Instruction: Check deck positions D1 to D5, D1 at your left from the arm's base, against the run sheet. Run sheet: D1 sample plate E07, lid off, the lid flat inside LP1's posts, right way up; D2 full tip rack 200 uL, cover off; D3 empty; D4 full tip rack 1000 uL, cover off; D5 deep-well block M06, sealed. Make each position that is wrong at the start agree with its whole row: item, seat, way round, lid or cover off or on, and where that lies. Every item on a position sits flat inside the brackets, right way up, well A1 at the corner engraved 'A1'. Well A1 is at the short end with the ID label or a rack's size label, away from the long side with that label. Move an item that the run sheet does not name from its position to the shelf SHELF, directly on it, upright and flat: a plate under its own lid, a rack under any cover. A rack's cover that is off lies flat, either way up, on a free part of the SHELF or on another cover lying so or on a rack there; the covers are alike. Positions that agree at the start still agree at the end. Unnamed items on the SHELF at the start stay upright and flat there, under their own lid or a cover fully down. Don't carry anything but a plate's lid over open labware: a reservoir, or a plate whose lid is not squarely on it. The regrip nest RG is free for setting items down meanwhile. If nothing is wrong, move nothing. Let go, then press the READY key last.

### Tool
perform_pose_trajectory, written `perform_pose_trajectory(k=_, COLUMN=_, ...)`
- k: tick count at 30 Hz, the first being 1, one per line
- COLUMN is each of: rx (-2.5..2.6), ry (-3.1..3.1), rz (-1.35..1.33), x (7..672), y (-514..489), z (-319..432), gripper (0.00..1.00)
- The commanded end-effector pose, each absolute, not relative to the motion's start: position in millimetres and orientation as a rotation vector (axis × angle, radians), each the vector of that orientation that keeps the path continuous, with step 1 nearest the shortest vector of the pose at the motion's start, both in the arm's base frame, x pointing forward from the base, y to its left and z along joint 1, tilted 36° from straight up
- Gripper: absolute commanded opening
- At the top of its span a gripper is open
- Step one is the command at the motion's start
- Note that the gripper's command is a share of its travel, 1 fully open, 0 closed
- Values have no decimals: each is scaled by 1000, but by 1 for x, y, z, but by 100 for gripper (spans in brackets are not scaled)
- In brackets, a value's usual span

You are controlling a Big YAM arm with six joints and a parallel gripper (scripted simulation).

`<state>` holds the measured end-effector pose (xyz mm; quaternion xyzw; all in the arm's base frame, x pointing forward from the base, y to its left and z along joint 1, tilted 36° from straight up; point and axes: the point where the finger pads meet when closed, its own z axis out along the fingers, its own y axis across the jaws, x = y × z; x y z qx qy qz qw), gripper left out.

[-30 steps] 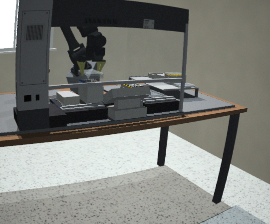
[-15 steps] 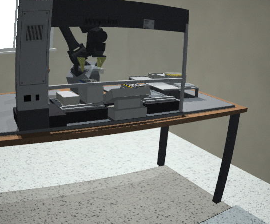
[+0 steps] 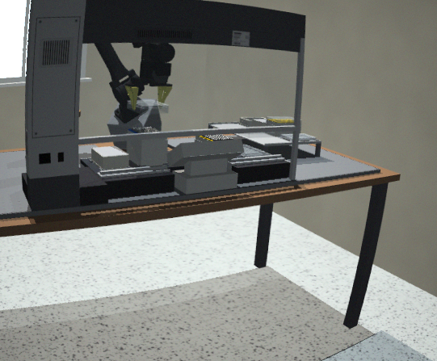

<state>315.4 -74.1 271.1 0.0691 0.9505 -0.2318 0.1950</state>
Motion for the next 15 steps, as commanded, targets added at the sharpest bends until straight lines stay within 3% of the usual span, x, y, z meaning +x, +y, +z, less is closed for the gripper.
perform_pose_trajectory(k=1, rx=207, ry=2583, rz=-619, x=331, y=-67, z=307, gripper=0)
perform_pose_trajectory(k=15, rx=200, ry=2584, rz=-621, x=331, y=-67, z=307, gripper=0)
